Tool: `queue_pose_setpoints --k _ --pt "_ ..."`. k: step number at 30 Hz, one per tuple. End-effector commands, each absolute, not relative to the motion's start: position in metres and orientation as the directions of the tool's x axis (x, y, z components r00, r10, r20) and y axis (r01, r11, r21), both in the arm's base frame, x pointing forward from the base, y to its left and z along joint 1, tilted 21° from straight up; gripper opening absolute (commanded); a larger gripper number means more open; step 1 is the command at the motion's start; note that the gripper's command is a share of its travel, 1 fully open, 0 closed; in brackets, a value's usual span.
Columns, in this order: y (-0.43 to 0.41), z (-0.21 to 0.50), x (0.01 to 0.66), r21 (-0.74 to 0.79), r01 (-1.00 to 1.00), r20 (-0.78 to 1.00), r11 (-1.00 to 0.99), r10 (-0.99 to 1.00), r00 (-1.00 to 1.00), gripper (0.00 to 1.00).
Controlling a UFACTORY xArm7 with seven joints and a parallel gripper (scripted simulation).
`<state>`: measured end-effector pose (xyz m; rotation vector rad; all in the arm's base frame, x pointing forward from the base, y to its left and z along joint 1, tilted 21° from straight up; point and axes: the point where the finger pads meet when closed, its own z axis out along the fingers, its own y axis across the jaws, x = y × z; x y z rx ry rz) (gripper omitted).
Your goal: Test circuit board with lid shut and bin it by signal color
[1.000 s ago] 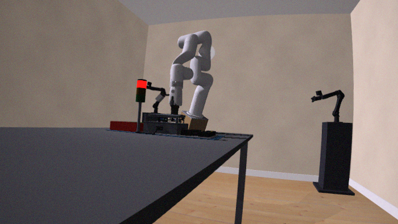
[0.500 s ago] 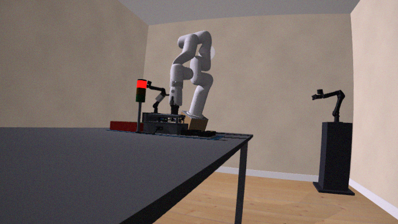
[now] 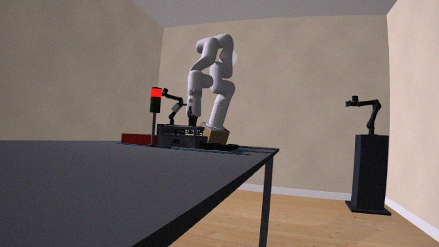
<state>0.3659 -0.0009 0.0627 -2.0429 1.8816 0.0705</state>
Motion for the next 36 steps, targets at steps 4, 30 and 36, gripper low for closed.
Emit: queue_pose_setpoints --k 4,30,36 --pt "-0.002 0.064 0.367 -0.231 -0.972 -0.276 -0.046 -0.955 0.111 0.00" --pt "-0.005 0.074 0.366 -0.230 -0.972 -0.276 -0.046 -0.955 0.111 0.00" --pt "-0.007 0.081 0.365 -0.231 -0.972 -0.276 -0.046 -0.955 0.111 0.00"
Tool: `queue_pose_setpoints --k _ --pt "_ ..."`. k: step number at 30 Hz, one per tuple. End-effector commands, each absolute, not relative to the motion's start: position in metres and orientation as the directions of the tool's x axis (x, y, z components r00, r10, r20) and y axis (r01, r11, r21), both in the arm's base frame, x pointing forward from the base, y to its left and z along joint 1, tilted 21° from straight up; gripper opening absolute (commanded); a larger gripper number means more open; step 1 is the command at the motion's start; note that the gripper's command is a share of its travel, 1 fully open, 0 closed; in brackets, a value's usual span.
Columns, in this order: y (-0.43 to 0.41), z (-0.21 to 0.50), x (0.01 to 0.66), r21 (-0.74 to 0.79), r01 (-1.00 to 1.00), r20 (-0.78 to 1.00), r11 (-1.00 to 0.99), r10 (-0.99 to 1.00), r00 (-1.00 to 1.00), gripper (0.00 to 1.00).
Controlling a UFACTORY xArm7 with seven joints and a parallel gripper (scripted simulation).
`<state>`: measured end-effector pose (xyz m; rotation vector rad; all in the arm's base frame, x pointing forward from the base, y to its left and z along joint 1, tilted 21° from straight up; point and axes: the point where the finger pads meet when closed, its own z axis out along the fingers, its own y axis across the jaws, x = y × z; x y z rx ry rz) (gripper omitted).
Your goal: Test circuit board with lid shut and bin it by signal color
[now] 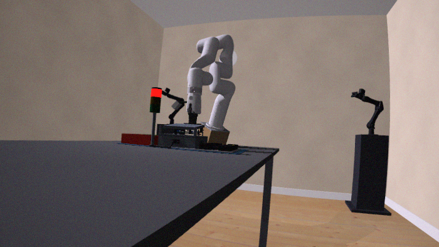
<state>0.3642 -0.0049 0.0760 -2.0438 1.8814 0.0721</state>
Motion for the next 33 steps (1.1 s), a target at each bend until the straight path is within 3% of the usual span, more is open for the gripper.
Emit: queue_pose_setpoints --k 1,33 --pt "-0.007 0.083 0.365 -0.231 -0.972 -0.276 -0.046 -0.955 0.111 0.00" --pt "-0.032 0.178 0.388 -0.231 -0.972 -0.276 -0.046 -0.955 0.111 0.00"
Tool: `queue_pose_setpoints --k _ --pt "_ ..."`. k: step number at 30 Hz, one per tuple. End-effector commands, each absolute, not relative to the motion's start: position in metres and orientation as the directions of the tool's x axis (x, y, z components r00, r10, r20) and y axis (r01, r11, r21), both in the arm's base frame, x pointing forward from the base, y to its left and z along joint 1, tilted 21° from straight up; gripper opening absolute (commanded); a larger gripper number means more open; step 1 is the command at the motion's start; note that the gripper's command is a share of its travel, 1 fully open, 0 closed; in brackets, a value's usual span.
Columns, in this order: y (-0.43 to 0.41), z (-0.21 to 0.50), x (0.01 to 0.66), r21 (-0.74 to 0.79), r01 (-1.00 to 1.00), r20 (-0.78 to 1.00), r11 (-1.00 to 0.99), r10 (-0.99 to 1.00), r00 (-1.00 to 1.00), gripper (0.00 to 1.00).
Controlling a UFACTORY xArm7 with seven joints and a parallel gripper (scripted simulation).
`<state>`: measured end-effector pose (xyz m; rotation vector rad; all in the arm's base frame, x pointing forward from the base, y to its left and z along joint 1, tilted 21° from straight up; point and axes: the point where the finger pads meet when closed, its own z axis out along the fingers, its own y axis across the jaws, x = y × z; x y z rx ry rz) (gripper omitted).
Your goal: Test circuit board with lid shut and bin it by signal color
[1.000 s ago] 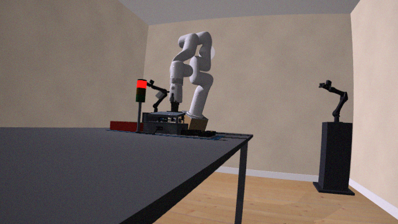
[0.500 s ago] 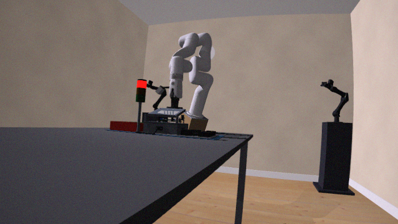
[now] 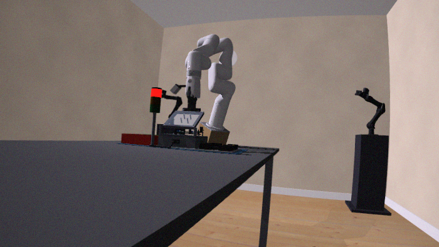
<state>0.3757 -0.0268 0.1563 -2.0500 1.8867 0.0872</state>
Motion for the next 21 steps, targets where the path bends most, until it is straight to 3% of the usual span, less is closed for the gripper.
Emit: queue_pose_setpoints --k 1,21 --pt "-0.033 0.182 0.391 -0.231 -0.972 -0.276 -0.046 -0.955 0.111 0.00" --pt "-0.043 0.240 0.445 -0.230 -0.972 -0.276 -0.046 -0.955 0.111 0.00"
